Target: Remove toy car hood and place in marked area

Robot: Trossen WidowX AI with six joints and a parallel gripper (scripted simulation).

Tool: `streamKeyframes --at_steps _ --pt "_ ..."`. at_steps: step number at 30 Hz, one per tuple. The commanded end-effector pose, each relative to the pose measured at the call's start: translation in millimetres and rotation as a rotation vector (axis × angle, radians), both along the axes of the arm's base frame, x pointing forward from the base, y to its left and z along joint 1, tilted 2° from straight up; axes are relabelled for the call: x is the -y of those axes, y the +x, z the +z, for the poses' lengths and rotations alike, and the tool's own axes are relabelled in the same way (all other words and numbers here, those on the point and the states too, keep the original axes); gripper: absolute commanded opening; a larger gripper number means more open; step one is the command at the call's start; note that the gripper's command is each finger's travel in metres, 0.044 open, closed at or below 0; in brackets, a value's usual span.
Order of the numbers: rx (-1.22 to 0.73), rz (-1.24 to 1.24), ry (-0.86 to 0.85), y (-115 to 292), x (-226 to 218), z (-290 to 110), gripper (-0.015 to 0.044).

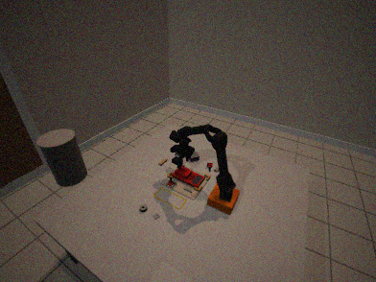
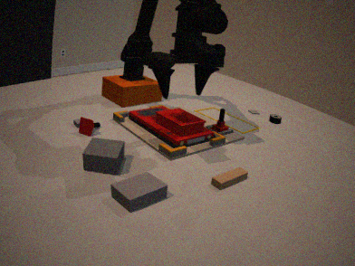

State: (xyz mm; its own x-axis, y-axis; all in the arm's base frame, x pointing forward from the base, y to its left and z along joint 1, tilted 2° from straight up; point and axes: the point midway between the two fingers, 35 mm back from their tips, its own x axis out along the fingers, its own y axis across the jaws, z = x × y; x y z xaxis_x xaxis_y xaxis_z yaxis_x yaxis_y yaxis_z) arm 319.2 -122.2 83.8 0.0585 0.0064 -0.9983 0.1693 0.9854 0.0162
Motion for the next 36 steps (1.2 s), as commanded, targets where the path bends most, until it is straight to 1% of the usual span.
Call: streamKeyframes --at_steps 1,36 --pt "-0.005 -0.001 0.006 -1.2 -1.4 -5.0 0.044" --pt "-0.005 -0.001 0.006 0.1 -2.6 -27.7 0.044"
